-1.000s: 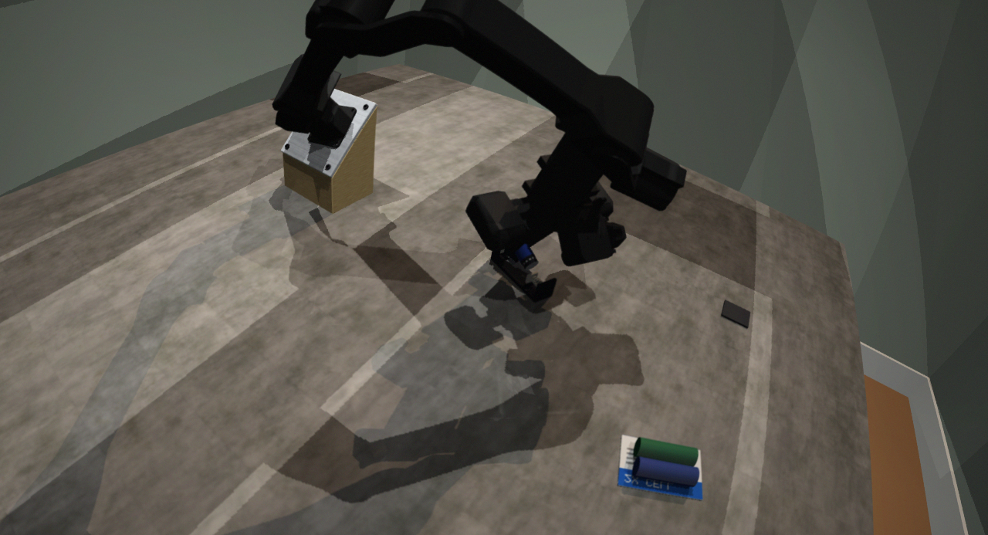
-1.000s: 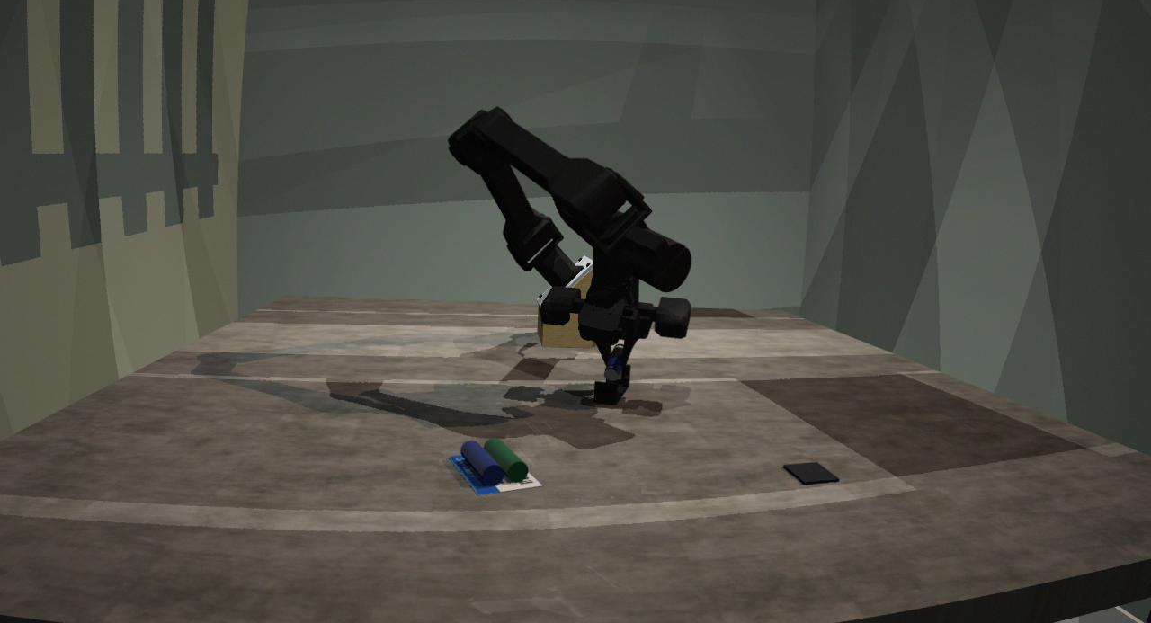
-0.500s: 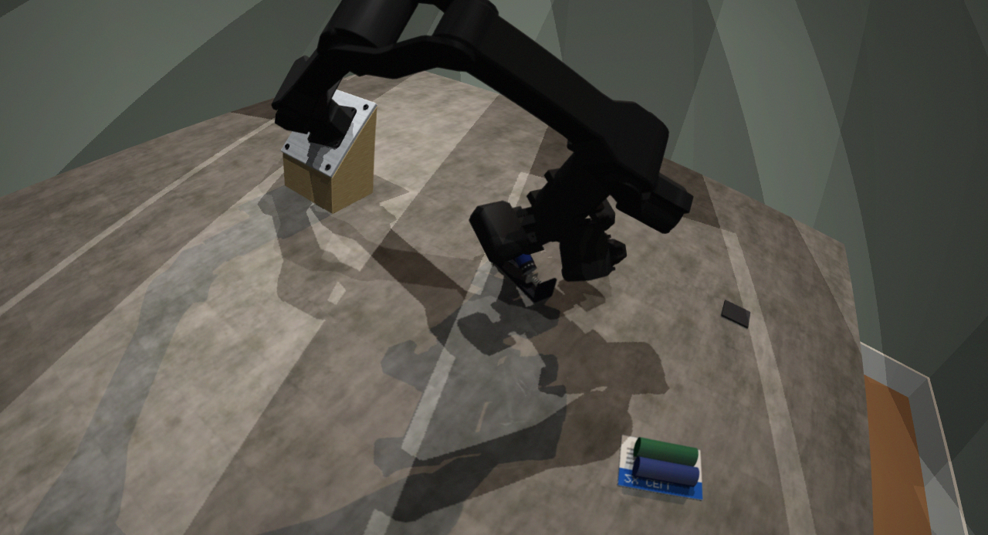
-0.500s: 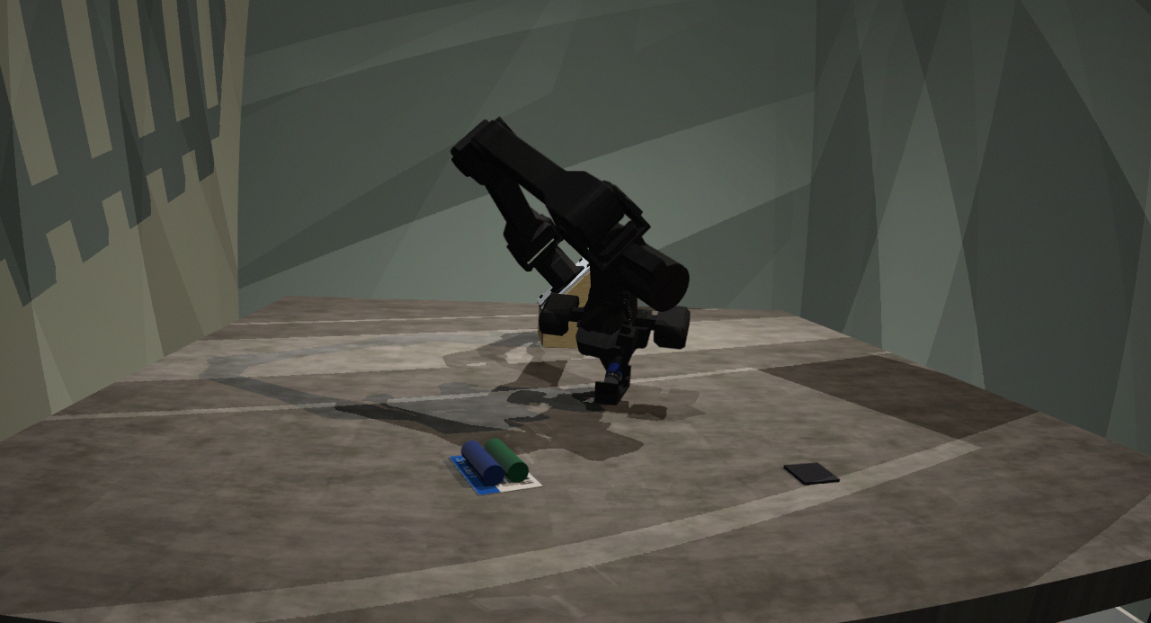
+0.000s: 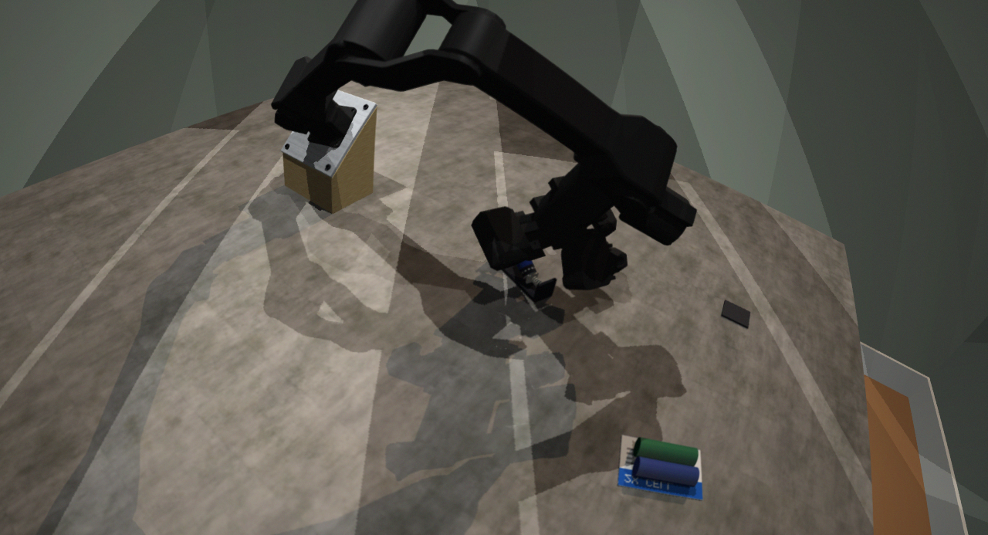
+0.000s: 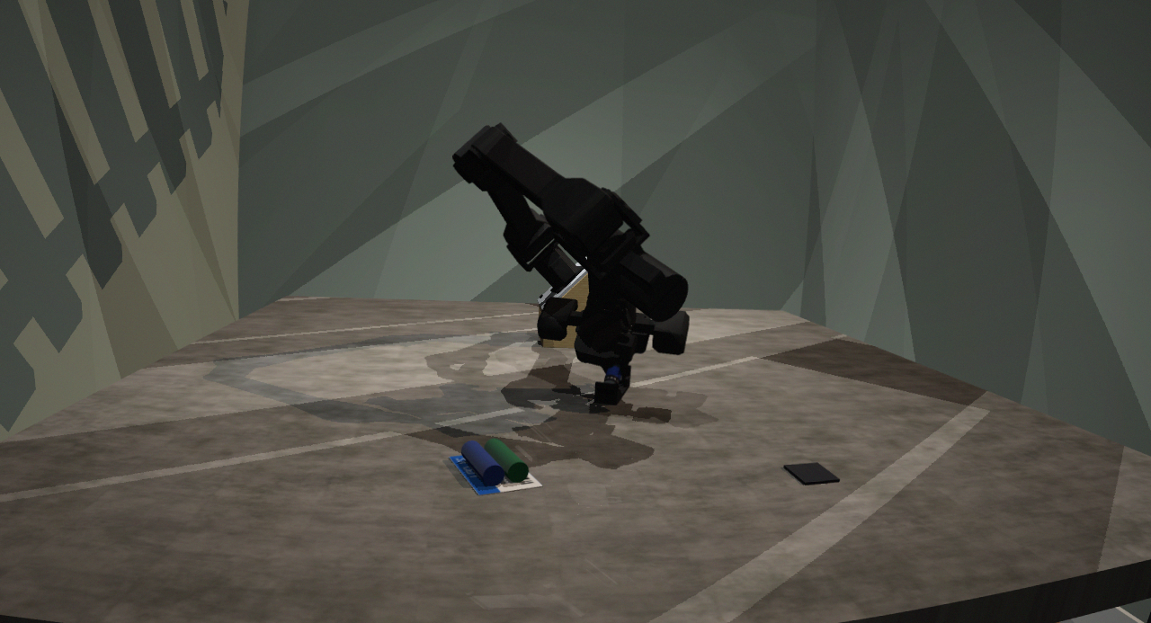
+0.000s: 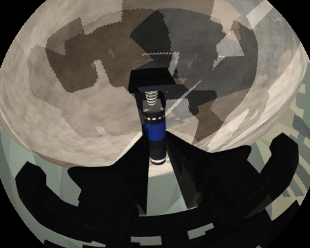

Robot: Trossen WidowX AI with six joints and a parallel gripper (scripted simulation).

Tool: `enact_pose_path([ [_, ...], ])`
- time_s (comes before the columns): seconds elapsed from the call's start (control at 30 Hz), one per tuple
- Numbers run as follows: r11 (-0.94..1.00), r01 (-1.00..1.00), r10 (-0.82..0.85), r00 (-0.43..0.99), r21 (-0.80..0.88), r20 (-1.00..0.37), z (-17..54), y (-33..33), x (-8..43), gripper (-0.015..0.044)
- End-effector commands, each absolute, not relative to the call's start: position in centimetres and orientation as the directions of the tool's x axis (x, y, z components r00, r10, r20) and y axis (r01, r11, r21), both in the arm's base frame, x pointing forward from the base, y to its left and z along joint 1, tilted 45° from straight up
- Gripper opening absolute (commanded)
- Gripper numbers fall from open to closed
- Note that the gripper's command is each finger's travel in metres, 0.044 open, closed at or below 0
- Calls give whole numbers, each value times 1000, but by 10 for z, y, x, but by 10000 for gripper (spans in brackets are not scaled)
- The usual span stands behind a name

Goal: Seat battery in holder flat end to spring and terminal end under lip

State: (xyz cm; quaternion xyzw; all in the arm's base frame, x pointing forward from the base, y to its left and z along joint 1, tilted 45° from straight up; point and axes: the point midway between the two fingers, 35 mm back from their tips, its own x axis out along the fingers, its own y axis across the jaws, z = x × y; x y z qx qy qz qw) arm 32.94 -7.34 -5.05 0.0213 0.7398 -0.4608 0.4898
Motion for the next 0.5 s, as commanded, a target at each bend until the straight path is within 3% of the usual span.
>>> enact_pose_path([
  [0.0,578,480,-416,-523,-660,-744,-51,-74,332,59],
  [0.47,576,479,-416,-525,-662,-743,-50,-78,339,59],
])
